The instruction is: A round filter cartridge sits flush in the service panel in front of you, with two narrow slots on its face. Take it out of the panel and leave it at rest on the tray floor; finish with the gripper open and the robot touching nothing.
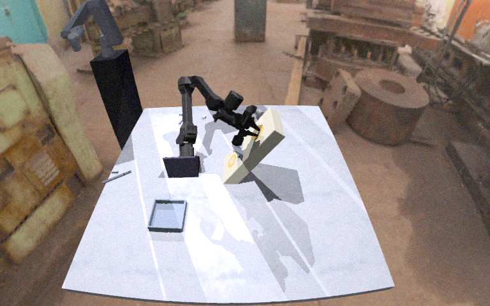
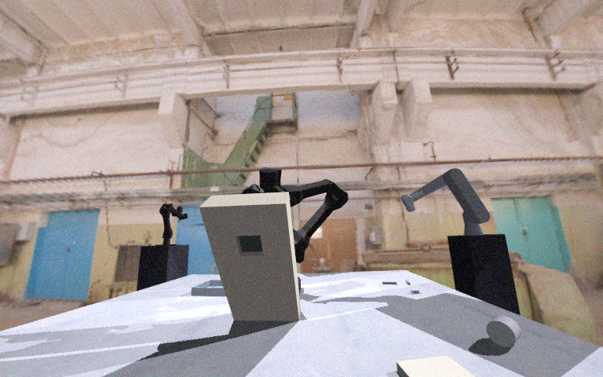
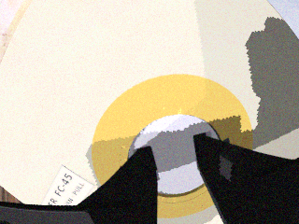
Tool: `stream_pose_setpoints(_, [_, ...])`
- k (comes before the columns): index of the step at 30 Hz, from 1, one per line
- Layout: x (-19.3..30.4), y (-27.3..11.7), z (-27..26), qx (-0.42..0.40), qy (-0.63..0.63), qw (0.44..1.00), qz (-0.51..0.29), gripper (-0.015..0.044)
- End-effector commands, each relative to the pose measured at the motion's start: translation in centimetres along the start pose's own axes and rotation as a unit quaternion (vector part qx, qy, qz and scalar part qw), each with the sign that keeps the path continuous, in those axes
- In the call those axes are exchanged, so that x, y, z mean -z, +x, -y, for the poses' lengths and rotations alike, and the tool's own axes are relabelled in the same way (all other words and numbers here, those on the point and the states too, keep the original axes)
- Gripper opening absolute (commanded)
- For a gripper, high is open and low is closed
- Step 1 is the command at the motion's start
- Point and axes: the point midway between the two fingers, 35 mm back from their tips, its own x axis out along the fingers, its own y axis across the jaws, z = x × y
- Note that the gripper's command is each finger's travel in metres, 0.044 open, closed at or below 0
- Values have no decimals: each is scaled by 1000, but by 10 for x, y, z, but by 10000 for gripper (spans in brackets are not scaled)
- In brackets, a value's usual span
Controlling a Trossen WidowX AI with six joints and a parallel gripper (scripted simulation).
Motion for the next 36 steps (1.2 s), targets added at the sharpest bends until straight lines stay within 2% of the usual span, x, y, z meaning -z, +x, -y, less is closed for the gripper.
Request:
stream_pose_setpoints(1, [-1,-5,2,6,7,1000,-4,0])
stream_pose_setpoints(16, [0,-71,1,5,-21,1000,-4,0])
stream_pose_setpoints(24, [2,-72,2,5,-22,1000,-4,0])
stream_pose_setpoints(36, [30,-67,30,5,-21,1000,-4,0])
